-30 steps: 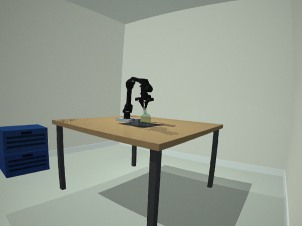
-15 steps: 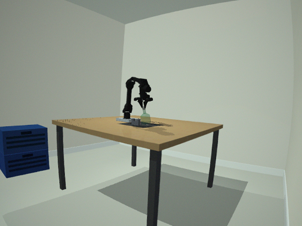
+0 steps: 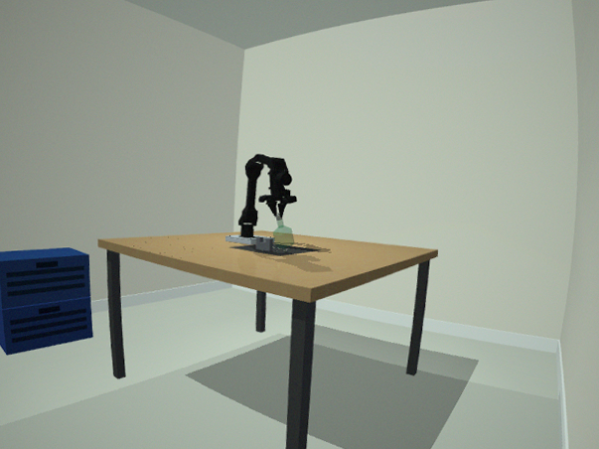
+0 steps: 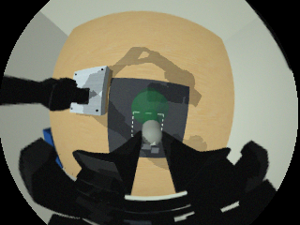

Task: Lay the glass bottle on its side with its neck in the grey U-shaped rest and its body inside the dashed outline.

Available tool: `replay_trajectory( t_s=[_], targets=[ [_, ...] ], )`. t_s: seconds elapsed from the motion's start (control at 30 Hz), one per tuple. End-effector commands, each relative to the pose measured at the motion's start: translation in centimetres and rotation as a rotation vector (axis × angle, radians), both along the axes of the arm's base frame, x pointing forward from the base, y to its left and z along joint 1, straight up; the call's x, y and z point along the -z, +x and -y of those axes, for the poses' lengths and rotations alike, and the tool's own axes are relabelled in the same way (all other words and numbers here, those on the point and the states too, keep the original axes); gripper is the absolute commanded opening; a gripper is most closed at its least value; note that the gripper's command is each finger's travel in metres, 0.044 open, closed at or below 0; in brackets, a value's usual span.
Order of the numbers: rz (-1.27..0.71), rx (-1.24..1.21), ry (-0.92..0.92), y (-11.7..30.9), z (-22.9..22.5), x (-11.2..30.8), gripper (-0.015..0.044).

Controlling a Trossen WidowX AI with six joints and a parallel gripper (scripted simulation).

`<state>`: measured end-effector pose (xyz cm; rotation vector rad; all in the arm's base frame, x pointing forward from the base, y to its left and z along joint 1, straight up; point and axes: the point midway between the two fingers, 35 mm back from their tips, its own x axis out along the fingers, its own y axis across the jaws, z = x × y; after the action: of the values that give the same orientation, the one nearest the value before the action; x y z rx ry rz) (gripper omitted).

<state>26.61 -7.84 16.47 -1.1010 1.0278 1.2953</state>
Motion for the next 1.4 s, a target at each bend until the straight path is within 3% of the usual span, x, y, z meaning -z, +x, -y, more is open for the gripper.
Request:
replay_trajectory(
  t_s=[0.0, 1.37],
  targets=[
    [-0.002, 0.002, -0.008, 0.1, 0.9, 0.1, 0.0113],
    [0.015, -0.005, 0.037, -0.1, 5.4, 1.6, 0.0113]
  ],
)
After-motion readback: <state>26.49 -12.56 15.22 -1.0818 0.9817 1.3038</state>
